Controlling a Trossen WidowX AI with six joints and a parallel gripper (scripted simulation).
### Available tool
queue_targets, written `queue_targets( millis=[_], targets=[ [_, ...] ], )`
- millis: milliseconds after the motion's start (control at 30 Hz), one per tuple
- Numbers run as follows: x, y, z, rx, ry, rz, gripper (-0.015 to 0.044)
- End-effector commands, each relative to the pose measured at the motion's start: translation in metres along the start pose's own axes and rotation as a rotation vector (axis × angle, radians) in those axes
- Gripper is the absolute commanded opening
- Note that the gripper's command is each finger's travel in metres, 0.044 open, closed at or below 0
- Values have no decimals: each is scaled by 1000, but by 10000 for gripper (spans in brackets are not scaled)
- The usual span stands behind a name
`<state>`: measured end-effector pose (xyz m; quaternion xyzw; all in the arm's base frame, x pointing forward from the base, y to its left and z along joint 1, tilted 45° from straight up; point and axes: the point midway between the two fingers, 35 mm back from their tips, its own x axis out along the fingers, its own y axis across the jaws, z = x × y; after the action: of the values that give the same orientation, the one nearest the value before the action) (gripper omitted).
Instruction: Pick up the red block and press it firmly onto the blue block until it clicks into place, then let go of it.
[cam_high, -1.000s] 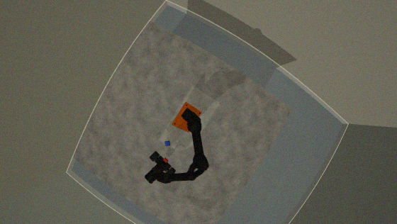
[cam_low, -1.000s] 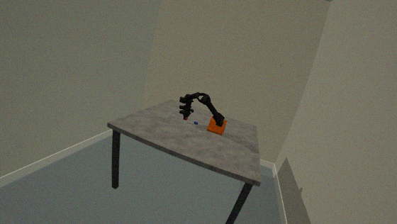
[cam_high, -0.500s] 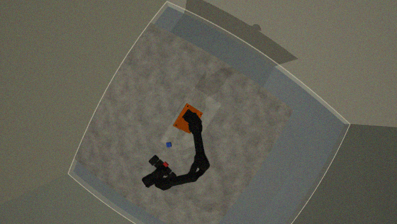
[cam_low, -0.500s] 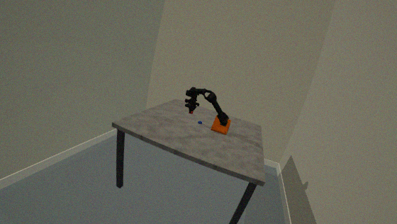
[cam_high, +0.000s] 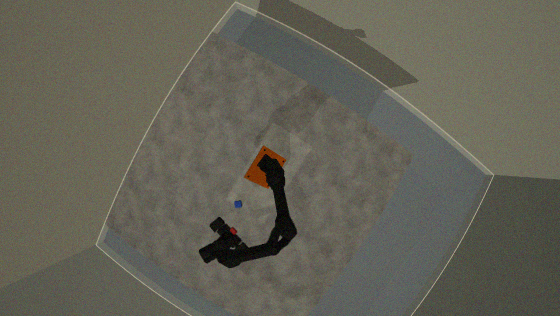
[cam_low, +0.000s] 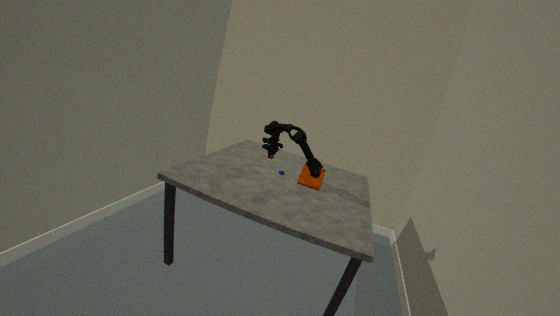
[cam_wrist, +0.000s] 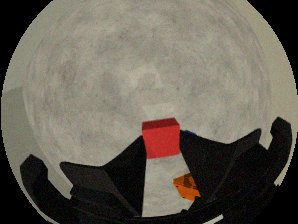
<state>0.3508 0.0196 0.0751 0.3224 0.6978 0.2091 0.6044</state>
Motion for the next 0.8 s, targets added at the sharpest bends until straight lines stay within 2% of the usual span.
queue_targets(
  millis=[0,767],
  targets=[
    [5,-12,-10,76,0,-5,0],
    [45,-68,-67,486,0,-4,0]
  ],
)
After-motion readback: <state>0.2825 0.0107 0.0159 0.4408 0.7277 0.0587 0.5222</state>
